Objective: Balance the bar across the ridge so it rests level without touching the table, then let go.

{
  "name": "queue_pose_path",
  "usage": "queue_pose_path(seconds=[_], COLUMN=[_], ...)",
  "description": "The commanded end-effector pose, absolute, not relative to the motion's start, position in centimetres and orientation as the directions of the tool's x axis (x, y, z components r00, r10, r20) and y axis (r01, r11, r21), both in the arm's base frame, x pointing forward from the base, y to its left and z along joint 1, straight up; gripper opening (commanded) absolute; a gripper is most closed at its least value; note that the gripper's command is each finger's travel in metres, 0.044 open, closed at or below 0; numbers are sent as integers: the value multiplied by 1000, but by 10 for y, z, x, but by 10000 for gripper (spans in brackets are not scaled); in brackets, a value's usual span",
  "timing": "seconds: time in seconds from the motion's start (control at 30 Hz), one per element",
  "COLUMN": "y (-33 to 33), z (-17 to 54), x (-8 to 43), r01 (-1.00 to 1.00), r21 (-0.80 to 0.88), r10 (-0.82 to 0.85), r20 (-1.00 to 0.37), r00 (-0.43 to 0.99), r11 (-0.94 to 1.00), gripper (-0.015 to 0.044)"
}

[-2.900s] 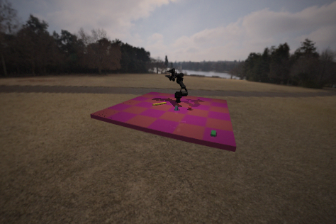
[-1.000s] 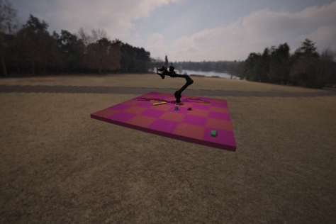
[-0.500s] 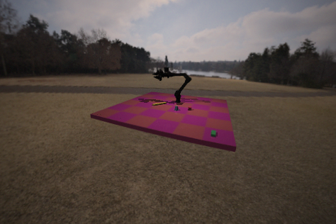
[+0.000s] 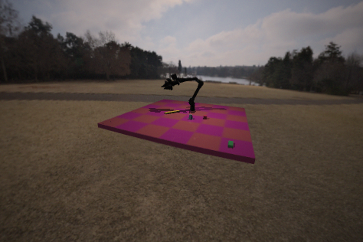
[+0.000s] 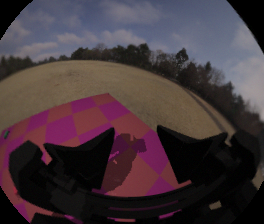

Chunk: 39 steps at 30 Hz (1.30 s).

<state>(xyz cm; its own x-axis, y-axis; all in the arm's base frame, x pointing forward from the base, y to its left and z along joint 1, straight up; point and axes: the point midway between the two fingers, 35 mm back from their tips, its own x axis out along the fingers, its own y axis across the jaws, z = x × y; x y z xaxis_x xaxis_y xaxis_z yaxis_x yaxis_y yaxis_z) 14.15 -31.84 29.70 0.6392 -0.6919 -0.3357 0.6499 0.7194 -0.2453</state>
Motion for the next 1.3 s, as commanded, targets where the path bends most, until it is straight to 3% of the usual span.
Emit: queue_pose_path(seconds=[0.0,0.63,1.27], y=[-319,-286,-219], z=[284,199,134], x=[153,216,247], r01=[643,606,585], r21=[-196,35,44], r10=[-659,-367,-79], r20=[-400,-767,-980], r00=[637,526,183], r11=[740,795,810], gripper=[315,315,315])
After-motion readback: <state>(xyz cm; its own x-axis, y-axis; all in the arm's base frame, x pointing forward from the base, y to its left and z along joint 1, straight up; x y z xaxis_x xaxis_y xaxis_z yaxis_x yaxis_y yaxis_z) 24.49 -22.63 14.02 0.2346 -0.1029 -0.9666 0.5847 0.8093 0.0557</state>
